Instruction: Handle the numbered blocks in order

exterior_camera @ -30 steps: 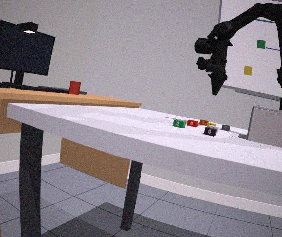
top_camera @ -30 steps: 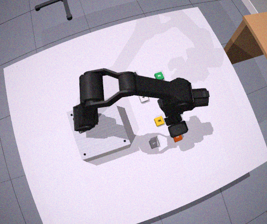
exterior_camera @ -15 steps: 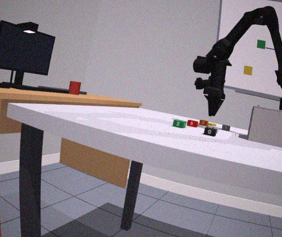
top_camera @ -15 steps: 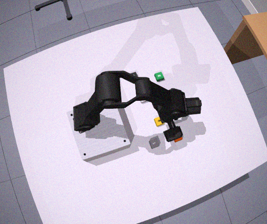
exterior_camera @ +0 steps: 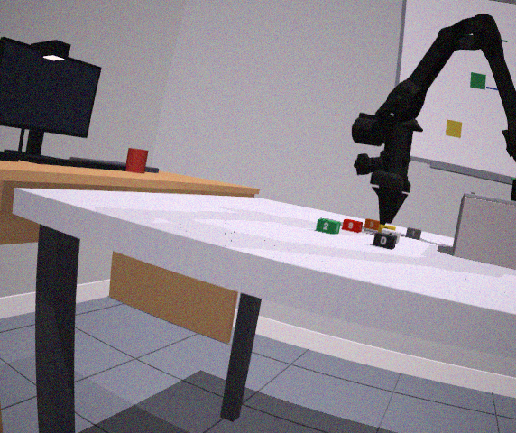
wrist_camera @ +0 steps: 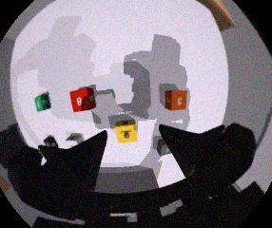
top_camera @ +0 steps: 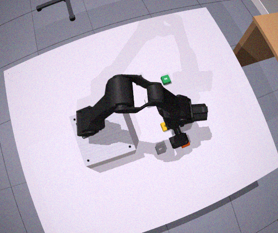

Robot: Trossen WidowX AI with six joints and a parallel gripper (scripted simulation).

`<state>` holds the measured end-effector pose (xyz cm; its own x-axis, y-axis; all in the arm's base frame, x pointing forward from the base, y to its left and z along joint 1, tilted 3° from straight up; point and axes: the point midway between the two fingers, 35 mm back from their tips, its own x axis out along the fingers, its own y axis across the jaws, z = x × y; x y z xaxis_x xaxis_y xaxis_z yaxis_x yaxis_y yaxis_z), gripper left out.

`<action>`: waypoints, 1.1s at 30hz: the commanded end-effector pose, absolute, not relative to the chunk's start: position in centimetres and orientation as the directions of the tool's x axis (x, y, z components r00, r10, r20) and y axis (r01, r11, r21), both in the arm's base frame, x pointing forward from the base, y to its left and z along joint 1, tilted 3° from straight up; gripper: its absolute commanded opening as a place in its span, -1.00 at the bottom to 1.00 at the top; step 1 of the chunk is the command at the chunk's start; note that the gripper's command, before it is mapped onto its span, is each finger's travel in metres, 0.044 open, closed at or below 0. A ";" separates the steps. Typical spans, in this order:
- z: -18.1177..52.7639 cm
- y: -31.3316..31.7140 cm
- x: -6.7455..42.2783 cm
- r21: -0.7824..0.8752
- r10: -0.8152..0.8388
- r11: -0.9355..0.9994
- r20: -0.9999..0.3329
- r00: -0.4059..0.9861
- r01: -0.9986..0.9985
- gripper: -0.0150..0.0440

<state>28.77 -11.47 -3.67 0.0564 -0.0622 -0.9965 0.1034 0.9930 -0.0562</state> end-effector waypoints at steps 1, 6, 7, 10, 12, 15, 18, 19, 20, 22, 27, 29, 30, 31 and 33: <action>-4.4 -11.4 28.7 -0.052 -0.057 0.994 -0.997 0.056 0.098 0.86; -5.0 -11.4 28.7 -0.052 -0.057 0.994 -0.997 0.056 0.098 0.86; -5.0 -11.4 28.7 -0.052 -0.057 0.994 -0.997 0.056 0.098 0.78; -5.0 -11.4 28.7 -0.052 -0.057 0.994 -0.997 0.056 0.098 0.51; -5.0 -11.4 28.7 -0.052 -0.057 0.994 -0.997 0.056 0.098 0.33; -5.0 -11.4 28.7 -0.052 -0.057 0.994 -0.997 0.056 0.098 0.06; -5.0 -11.4 28.7 -0.052 -0.057 0.994 -0.997 0.056 0.098 -0.08; -5.0 -11.4 28.7 -0.052 -0.057 0.994 -0.997 0.056 0.098 -0.08; -5.0 -11.4 28.7 -0.052 -0.057 0.994 -0.997 0.056 0.098 -0.08; -5.0 -11.4 28.7 -0.052 -0.057 0.994 -0.997 0.056 0.098 -0.08; -5.0 -11.4 28.7 -0.052 -0.057 0.994 -0.997 0.056 0.098 -0.08; -5.0 -11.4 28.7 -0.052 -0.057 0.994 -0.997 0.056 0.098 -0.08; -5.0 -11.4 28.7 -0.052 -0.057 0.994 -0.997 0.056 0.098 -0.08; -5.0 -11.4 28.7 -0.052 -0.057 0.994 -0.997 0.056 0.098 -0.08; -5.0 -11.4 28.7 -0.052 -0.057 0.994 -0.997 0.056 0.098 0.00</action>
